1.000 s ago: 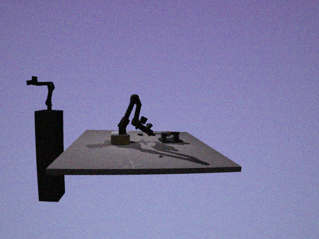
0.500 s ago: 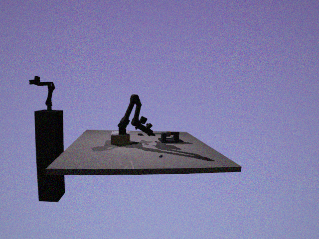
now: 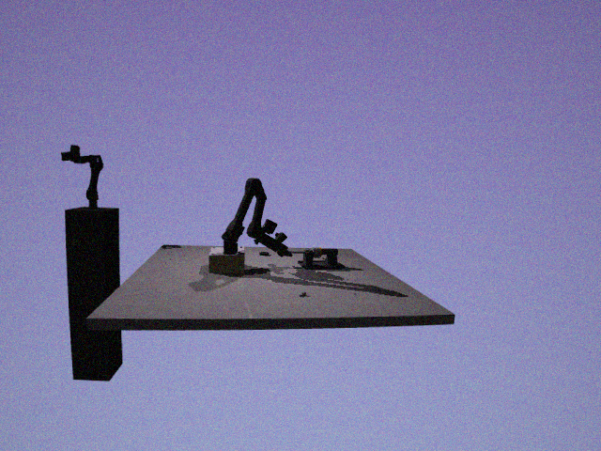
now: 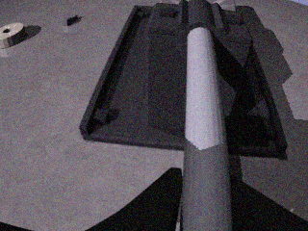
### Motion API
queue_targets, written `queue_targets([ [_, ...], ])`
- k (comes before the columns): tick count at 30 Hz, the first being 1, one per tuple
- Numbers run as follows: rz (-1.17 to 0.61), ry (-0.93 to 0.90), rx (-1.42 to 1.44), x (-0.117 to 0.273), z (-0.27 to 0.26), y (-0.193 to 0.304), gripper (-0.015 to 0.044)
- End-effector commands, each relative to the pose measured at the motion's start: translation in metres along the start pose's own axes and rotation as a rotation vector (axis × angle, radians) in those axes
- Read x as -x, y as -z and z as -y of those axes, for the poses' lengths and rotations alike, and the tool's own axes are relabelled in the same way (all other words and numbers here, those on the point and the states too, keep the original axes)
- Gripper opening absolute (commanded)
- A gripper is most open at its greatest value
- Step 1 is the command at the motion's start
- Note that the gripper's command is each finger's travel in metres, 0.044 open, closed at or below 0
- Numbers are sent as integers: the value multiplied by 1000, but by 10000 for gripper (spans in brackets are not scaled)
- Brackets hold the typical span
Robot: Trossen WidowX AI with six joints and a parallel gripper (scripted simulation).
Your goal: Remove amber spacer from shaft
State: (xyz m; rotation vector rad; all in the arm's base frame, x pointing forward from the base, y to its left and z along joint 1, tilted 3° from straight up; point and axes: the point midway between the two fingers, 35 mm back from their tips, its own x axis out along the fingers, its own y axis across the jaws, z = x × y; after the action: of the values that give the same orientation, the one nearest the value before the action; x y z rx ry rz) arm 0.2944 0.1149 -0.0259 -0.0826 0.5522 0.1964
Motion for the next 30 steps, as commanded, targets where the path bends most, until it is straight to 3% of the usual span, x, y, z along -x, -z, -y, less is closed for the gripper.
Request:
queue_targets([
  [1, -1, 3, -4, 2, 1, 1, 0],
  [30, -2, 3, -4, 4, 1, 3, 0],
])
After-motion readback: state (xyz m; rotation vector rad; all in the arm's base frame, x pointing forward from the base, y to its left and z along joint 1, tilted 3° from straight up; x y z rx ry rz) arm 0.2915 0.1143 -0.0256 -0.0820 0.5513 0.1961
